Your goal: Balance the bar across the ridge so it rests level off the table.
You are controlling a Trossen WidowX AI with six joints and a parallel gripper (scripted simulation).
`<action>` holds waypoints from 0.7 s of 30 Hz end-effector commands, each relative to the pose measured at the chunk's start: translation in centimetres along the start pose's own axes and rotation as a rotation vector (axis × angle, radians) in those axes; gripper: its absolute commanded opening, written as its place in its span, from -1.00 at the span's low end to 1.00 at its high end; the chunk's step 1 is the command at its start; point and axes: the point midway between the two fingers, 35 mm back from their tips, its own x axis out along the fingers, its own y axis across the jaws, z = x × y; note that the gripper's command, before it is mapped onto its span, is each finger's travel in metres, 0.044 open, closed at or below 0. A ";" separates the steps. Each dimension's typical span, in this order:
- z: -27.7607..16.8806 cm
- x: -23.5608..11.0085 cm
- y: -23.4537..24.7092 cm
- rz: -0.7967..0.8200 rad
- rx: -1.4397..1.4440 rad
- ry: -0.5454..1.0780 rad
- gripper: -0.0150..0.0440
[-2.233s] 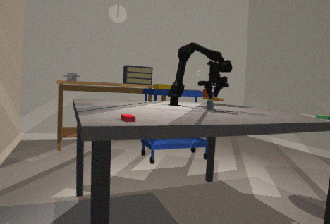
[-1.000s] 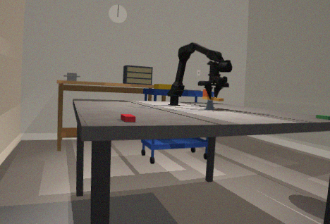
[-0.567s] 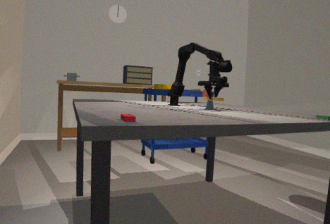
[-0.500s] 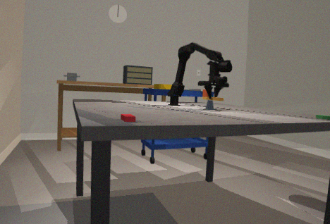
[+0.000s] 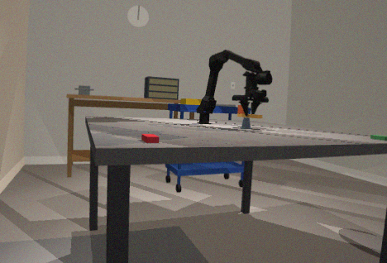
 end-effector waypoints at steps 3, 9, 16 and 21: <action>0.0 0.0 0.0 0.000 0.000 0.000 0.09; 0.0 0.0 0.0 0.000 0.000 0.000 0.09; 0.0 0.0 0.0 0.000 0.000 0.000 0.14; 0.0 0.0 0.0 0.000 0.000 0.000 0.14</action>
